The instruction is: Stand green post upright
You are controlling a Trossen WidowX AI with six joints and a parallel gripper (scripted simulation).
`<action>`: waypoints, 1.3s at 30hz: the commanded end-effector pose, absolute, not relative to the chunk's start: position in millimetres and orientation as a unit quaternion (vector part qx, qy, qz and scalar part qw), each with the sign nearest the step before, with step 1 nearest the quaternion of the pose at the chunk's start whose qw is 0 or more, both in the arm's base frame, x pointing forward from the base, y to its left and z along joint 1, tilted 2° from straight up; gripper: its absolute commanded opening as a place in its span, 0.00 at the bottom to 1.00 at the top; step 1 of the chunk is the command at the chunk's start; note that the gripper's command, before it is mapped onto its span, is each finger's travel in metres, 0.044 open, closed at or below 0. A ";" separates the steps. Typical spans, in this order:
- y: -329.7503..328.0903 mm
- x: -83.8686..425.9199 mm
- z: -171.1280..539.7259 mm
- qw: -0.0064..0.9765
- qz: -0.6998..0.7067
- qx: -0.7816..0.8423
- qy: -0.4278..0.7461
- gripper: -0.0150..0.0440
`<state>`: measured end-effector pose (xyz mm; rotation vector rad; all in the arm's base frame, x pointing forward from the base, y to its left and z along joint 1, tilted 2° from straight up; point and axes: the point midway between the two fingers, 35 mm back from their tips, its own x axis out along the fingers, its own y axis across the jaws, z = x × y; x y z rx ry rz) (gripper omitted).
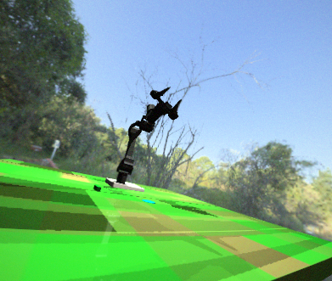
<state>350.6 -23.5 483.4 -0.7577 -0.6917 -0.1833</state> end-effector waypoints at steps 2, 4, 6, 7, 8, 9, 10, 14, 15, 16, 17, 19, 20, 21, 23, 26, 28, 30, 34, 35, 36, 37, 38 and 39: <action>-27.4 355.5 479.0 0.873 -0.087 -0.362 -0.316 0.84; -39.3 369.3 465.2 0.888 -0.085 -0.360 -0.273 0.75; -56.2 385.3 444.8 0.906 -0.082 -0.356 -0.214 0.67; -64.9 392.2 434.0 0.914 -0.081 -0.352 -0.184 0.65; -73.7 398.2 422.8 0.921 -0.081 -0.348 -0.154 0.65; -82.5 403.3 411.4 0.928 -0.080 -0.342 -0.124 0.65; -91.3 407.5 399.6 0.934 -0.079 -0.336 -0.094 0.65; -118.3 415.9 360.8 0.946 -0.079 -0.314 0.004 0.65; -125.6 417.1 349.0 0.948 -0.079 -0.308 0.034 0.65; -132.8 417.5 337.0 0.948 -0.079 -0.301 0.064 0.65; -139.8 417.1 324.9 0.948 -0.079 -0.293 0.094 0.65; -152.9 413.9 301.0 0.945 -0.078 -0.277 0.153 0.65; -159.0 411.2 289.2 0.943 -0.078 -0.268 0.183 0.65; -164.7 407.7 277.6 0.939 -0.077 -0.259 0.212 0.65; -175.0 398.6 255.0 0.930 -0.074 -0.239 0.269 0.65; -187.4 380.0 223.5 0.910 -0.069 -0.206 0.353 0.65; -193.4 364.7 204.6 0.893 -0.064 -0.182 0.407 0.65; -197.6 347.5 187.6 0.873 -0.057 -0.156 0.458 0.65; -200.6 308.7 160.5 0.825 -0.040 -0.101 0.555 0.65; -200.3 298.4 155.4 0.811 -0.035 -0.086 0.578 0.65; -199.5 287.8 150.9 0.797 -0.029 -0.071 0.599 0.65; -198.4 277.2 147.1 0.782 -0.023 -0.056 0.621 0.65; -196.9 266.5 144.0 0.766 -0.017 -0.041 0.641 0.65; -195.1 255.8 141.7 0.750 -0.010 -0.025 0.660 0.65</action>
